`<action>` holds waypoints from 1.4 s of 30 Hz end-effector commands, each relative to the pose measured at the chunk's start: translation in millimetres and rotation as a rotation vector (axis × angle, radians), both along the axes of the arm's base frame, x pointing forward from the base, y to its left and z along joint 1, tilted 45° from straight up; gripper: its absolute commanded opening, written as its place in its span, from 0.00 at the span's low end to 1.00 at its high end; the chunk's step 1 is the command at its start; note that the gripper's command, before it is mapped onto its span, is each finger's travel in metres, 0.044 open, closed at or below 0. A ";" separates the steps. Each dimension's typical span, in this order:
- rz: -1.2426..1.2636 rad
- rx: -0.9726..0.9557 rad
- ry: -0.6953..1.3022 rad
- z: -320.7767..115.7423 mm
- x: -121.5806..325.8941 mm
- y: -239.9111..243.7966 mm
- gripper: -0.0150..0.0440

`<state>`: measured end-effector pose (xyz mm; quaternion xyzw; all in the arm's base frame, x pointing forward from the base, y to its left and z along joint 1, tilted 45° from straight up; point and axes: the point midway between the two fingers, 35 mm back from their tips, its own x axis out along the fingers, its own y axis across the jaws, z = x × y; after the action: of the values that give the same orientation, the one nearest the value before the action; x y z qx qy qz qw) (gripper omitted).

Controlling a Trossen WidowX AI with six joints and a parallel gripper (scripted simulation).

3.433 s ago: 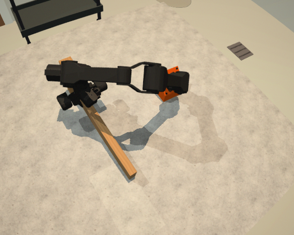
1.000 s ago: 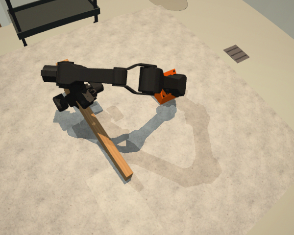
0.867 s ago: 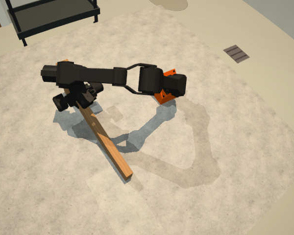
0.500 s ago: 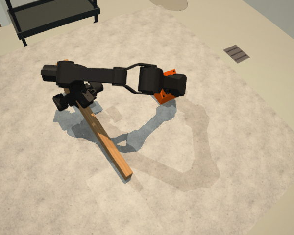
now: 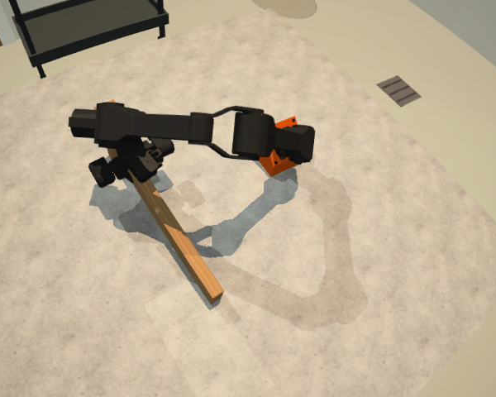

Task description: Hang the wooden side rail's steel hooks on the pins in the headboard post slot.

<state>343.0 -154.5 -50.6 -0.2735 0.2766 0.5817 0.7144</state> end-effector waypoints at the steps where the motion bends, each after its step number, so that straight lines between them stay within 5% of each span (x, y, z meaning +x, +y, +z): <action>1: -0.006 -0.008 -0.006 0.6 0.3 -5.4 0.25; 42: -0.006 -0.008 -0.006 -1.9 -0.2 -8.7 0.25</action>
<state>342.9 -157.6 -53.3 -0.2740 0.2763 0.5817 0.7143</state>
